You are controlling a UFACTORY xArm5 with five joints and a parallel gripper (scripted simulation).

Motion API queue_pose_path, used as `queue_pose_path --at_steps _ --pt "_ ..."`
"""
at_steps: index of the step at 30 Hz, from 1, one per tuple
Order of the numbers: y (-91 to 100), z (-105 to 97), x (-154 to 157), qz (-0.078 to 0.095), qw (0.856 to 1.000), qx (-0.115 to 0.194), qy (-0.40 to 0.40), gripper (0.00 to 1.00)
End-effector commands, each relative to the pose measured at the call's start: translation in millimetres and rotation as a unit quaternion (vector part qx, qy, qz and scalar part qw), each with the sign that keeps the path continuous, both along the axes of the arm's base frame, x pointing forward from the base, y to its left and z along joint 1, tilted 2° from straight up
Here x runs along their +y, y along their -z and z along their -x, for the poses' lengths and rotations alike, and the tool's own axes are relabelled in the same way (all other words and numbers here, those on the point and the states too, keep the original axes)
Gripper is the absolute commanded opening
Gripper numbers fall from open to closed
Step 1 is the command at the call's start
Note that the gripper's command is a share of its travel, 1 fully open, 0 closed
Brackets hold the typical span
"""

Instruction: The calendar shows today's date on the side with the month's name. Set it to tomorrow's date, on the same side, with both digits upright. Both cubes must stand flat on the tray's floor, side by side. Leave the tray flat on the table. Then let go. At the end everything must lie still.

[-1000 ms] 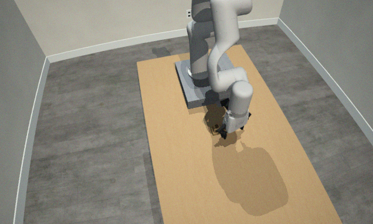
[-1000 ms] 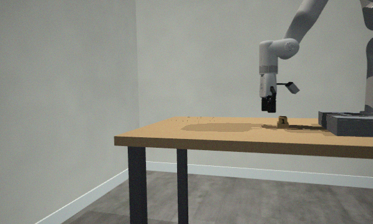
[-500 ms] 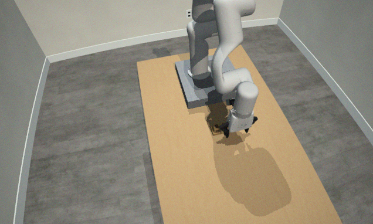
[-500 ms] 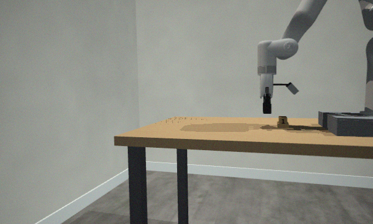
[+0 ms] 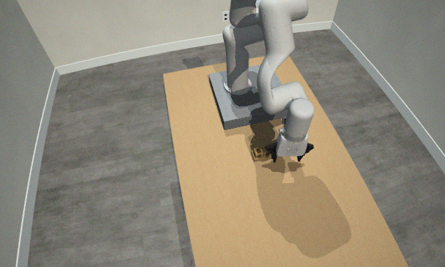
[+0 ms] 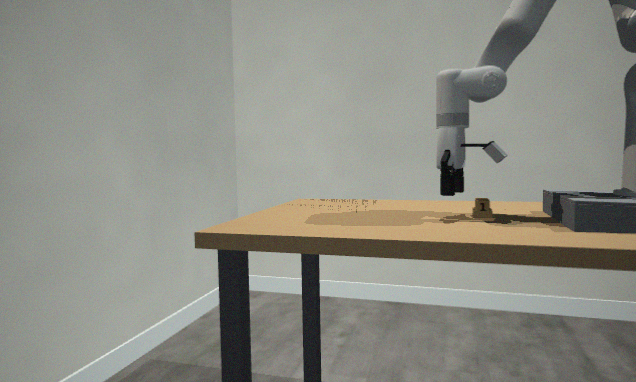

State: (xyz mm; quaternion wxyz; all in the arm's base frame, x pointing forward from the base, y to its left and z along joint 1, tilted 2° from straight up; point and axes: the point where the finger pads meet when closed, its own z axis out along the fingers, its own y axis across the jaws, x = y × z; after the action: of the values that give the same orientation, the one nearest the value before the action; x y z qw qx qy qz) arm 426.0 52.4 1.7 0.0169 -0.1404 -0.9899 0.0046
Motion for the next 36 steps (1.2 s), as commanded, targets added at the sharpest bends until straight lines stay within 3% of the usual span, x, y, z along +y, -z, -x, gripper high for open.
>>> queue_pose_path --at_steps 1,10,36 --pt "-0.5 -3 3 0.000 1.000 -0.001 0.012 1.00" --pt "1.0 -6 11 0.005 0.990 -0.002 0.139 1.00" --pt "10.2 -9 20 0.005 0.990 -0.002 0.140 1.00"
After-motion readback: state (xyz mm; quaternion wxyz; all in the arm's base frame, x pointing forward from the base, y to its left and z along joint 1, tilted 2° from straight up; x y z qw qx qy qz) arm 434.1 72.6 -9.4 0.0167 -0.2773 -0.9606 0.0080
